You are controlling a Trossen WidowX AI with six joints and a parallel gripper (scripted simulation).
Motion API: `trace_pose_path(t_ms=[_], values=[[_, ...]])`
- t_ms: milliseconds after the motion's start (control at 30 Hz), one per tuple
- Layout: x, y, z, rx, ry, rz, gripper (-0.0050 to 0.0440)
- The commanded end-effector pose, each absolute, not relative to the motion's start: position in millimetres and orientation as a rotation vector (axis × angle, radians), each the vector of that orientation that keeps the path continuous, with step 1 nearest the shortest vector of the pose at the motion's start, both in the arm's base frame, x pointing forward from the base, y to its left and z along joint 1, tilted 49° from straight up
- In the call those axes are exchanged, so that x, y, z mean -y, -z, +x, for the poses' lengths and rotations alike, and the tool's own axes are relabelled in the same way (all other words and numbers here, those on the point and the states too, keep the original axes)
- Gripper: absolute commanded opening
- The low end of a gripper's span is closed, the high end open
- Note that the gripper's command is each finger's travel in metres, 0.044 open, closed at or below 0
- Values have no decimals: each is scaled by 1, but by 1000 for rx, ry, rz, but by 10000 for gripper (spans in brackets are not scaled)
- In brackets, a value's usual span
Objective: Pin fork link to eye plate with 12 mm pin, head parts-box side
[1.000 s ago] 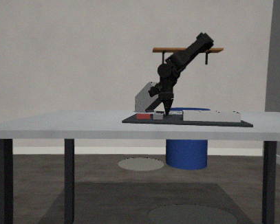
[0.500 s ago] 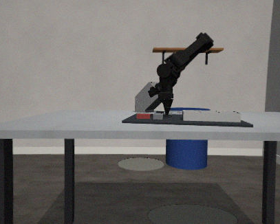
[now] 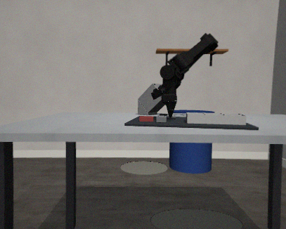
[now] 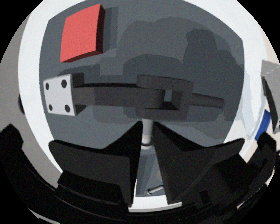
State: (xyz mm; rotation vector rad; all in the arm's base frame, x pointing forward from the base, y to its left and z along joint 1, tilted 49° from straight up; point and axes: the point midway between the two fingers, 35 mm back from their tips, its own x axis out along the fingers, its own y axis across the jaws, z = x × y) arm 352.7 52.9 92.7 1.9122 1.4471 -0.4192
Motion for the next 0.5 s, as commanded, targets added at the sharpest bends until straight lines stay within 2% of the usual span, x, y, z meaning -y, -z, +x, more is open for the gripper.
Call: trace_pose_path(t_ms=[0, 467], values=[[-51, -89, 352, -1446, 437, 1913, 13], [-52, -92, 353, -1446, 437, 1913, 13]])
